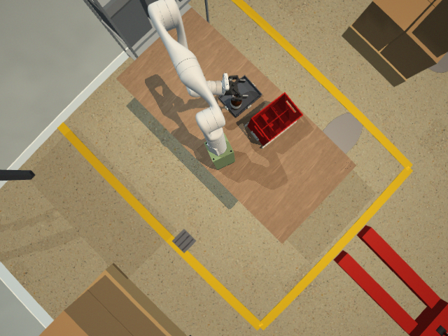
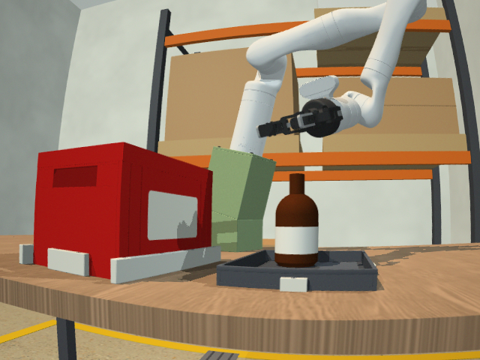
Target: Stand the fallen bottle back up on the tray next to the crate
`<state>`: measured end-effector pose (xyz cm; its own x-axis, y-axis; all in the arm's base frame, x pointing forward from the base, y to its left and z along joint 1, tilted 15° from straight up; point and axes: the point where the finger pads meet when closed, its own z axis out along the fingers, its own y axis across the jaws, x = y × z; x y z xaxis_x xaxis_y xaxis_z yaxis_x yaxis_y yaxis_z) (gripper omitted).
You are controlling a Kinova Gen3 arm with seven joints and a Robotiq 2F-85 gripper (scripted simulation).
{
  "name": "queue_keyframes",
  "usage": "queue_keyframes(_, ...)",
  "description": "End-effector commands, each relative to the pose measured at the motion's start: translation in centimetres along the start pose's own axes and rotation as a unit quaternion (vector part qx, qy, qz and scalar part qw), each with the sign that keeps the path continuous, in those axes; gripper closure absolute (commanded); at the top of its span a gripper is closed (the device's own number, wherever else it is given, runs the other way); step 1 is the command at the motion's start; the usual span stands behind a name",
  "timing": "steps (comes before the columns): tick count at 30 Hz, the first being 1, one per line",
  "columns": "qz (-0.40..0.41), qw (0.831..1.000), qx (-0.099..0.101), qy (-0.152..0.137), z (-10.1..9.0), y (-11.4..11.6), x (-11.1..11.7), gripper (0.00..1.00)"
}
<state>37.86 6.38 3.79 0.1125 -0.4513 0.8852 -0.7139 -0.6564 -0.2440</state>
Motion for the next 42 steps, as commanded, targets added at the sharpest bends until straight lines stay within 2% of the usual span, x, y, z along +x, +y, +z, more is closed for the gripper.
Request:
queue_keyframes(1,0.002,1.0,0.001,0.0,-0.12,-0.13,0.26,0.0)
queue_keyframes(13,0.002,1.0,0.001,0.0,-0.22,-0.13,0.54,0.0)
queue_keyframes(14,0.002,1.0,0.001,0.0,-0.22,-0.13,0.54,1.0)
queue_keyframes(42,0.002,1.0,0.001,0.0,-0.22,-0.13,0.54,1.0)
